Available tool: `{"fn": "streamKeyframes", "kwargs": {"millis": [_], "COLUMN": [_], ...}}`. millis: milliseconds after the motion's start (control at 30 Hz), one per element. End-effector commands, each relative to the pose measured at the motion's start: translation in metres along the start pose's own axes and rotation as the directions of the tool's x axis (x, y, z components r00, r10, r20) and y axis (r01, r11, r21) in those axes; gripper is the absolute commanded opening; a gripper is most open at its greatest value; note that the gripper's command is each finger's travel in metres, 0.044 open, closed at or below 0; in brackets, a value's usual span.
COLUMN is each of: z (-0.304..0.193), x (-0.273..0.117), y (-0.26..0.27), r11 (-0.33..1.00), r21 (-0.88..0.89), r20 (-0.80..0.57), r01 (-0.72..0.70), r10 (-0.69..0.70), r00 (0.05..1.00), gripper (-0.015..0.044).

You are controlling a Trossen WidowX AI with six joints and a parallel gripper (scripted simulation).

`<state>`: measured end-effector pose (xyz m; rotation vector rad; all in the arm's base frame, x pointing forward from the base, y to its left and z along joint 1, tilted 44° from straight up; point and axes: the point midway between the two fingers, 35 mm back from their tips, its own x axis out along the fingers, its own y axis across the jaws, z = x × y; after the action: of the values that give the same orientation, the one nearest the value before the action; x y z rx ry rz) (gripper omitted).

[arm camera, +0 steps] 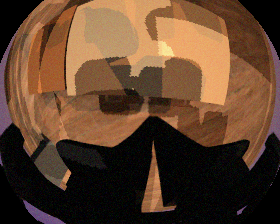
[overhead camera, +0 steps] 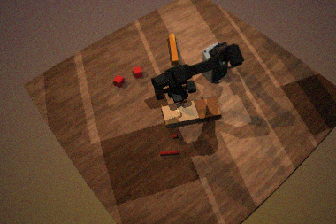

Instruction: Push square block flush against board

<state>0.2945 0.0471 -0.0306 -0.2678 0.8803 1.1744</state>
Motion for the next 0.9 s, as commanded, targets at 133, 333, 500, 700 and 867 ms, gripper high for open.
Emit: {"fn": "streamKeyframes", "kwargs": {"millis": [133,333,500,700,867], "z": [-0.002,0.006,0.014,0.024,0.028], "x": [0.017,0.017,0.017,0.017,0.017], "y": [0.005,0.005,0.004,0.004,0.004], "r11": [1.000,1.000,1.000,1.000,1.000], "r21": [0.015,0.015,0.015,0.015,0.015], "r20": [0.002,0.002,0.002,0.002,0.002], "r01": [-0.011,-0.011,-0.011,-0.011,-0.011], "r10": [0.011,0.011,0.011,0.011,0.011], "r00": [1.000,1.000,1.000,1.000,1.000], "gripper": [0.0000,0.0000,0.0000,0.0000,0.0000]}}
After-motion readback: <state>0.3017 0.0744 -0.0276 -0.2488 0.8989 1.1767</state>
